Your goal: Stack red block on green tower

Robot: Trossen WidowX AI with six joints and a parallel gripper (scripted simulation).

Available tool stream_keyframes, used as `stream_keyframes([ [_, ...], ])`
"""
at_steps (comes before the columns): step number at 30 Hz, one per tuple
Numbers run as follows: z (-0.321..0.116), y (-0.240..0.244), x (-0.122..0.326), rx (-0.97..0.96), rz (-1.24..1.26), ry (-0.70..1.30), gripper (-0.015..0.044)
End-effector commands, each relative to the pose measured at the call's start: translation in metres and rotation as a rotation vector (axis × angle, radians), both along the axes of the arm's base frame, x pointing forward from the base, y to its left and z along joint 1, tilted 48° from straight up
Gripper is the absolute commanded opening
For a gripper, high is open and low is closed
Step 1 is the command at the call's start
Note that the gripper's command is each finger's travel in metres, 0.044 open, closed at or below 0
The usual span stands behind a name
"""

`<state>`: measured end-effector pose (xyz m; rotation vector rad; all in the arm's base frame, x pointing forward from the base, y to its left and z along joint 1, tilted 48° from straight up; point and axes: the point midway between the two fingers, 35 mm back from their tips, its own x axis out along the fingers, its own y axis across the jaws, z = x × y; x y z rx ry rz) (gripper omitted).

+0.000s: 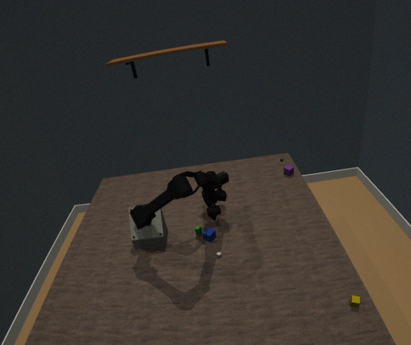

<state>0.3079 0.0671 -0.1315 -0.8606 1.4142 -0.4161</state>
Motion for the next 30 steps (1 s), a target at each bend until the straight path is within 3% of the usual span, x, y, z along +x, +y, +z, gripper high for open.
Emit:
stream_keyframes([
  [1,0.000,-0.001,0.000,-0.005,0.003,0.003,0.0335],
  [10,0.000,-0.001,0.000,-0.005,0.003,0.003,0.0099],
  [17,0.000,-0.001,0.000,-0.005,0.003,0.003,0.0052],
  [19,0.003,0.002,-0.001,-0.004,0.004,0.003,0.0000],
  [30,0.044,0.047,-0.010,-0.001,0.004,0.004,0.0000],
])
